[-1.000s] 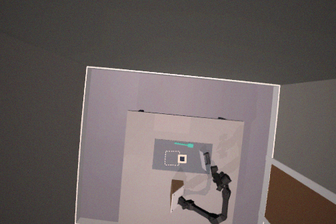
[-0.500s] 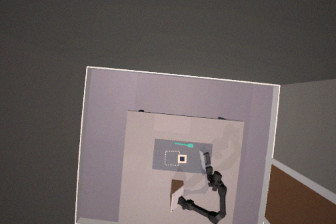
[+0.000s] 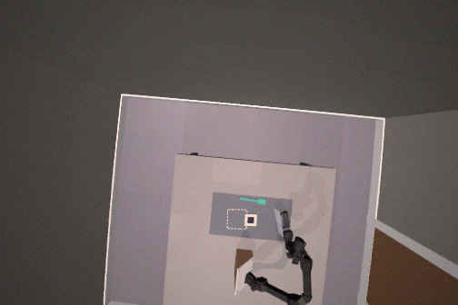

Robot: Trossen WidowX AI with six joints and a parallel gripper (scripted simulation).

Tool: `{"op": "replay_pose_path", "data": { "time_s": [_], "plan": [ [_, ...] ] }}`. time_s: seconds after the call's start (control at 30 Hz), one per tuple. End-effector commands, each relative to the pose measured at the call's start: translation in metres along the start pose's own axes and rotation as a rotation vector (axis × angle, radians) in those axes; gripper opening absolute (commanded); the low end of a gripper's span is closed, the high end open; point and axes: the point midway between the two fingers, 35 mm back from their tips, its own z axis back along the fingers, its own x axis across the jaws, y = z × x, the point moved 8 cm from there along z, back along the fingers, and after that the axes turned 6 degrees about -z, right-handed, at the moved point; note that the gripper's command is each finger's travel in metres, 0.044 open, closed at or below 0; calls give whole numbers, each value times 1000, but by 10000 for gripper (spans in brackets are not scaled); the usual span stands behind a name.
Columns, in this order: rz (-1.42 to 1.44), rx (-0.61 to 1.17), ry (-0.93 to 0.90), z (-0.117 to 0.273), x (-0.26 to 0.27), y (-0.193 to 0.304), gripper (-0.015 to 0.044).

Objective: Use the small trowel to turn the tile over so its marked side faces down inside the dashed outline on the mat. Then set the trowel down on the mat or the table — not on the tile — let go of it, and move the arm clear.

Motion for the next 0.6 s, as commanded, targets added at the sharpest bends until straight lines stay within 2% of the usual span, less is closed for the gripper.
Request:
{"op": "replay_pose_path", "data": {
  "time_s": [0.0,0.57],
  "plan": [
    [6,1,8,-8,-2,-1,100],
    [8,-1,12,-27,-3,1,100]
  ]
}}
